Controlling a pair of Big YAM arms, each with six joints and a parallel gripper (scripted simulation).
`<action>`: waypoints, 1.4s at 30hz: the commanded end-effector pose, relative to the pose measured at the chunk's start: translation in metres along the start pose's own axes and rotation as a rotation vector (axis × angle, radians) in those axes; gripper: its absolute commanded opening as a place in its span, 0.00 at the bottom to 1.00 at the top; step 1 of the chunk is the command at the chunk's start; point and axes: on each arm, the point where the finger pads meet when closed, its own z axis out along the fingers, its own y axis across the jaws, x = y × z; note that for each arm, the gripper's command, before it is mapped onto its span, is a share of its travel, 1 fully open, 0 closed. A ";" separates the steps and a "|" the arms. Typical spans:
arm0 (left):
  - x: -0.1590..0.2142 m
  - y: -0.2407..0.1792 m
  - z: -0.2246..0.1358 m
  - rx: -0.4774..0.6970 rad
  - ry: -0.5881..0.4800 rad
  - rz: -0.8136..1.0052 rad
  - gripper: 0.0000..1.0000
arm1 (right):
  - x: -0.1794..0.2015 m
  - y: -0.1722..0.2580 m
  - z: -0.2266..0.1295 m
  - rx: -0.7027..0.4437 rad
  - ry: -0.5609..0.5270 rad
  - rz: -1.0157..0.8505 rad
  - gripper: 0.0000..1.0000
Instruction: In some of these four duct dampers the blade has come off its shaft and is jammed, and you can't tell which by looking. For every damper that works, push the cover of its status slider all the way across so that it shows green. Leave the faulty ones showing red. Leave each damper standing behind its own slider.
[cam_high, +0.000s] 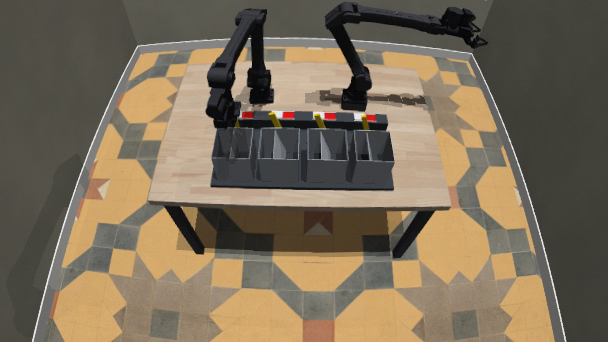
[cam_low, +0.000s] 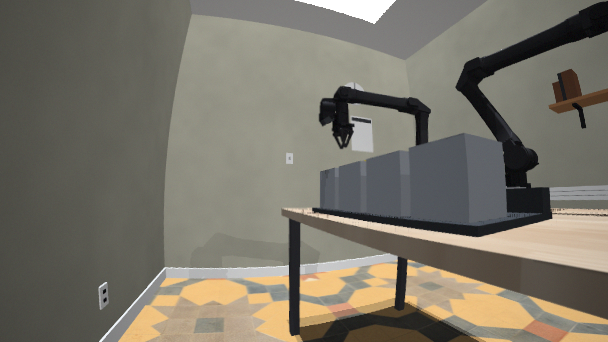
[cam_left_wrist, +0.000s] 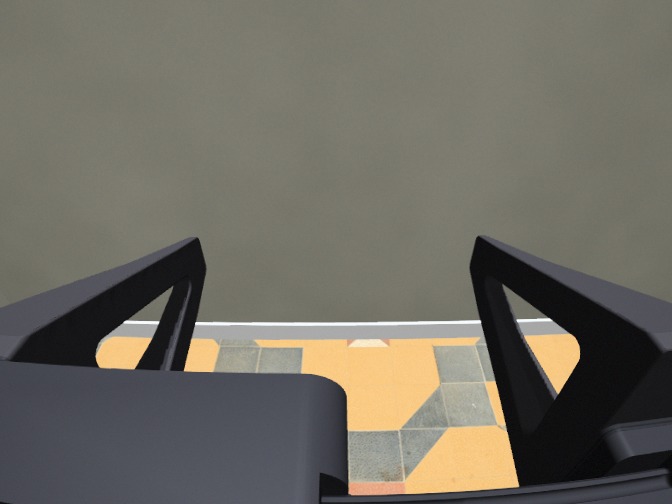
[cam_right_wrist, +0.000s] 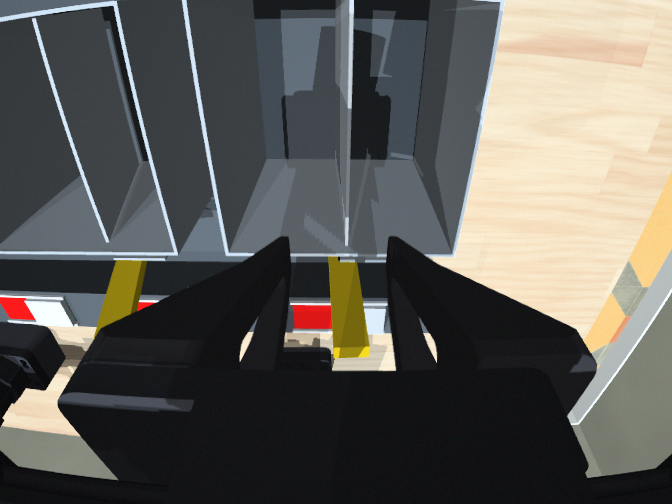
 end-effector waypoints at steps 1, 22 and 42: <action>-0.046 -0.004 0.003 0.006 -0.084 -0.009 1.00 | -0.008 -0.006 -0.010 0.004 -0.028 0.019 0.36; -0.046 -0.004 0.003 0.006 -0.084 -0.009 1.00 | -0.008 -0.006 -0.010 0.004 -0.028 0.019 0.36; -0.046 -0.004 0.003 0.006 -0.084 -0.009 1.00 | -0.020 0.160 -0.020 -0.005 -0.039 0.005 0.36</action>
